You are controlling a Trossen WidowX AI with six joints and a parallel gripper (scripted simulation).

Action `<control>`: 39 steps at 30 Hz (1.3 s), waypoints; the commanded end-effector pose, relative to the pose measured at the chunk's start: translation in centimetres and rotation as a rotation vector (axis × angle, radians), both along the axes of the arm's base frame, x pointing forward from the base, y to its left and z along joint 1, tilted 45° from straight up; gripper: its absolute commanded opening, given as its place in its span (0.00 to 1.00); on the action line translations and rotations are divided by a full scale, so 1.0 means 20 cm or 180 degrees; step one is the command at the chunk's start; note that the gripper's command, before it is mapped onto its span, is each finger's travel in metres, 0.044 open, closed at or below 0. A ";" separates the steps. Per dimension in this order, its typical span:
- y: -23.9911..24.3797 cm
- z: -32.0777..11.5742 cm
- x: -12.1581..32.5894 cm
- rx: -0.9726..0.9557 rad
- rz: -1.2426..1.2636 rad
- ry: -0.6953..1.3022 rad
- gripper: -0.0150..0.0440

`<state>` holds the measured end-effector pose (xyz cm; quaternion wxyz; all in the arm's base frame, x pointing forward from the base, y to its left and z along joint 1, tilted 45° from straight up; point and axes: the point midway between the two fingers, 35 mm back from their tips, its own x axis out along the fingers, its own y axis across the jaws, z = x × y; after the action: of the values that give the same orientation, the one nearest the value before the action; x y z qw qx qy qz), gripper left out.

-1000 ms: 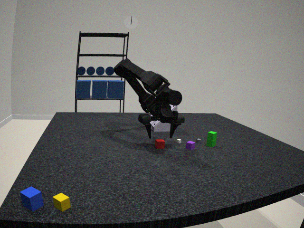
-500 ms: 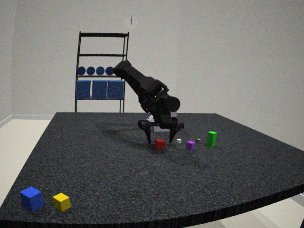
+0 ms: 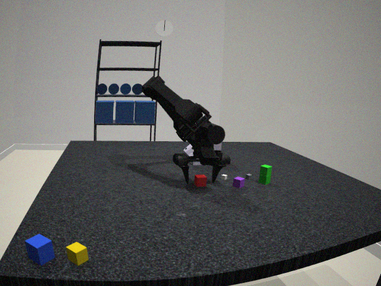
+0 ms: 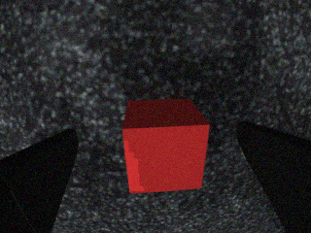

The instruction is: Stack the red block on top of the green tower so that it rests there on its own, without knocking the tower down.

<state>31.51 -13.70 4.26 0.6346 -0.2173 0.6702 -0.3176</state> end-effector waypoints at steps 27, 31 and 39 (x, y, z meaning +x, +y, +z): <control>0.02 0.02 0.00 -0.0001 0.0002 0.0002 0.25; 0.08 0.08 0.01 -0.0005 0.0006 0.0007 0.25; 0.21 0.21 0.03 -0.0007 0.0009 0.0012 0.25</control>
<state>31.81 -10.55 7.21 0.6268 -0.2232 0.6760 -0.3168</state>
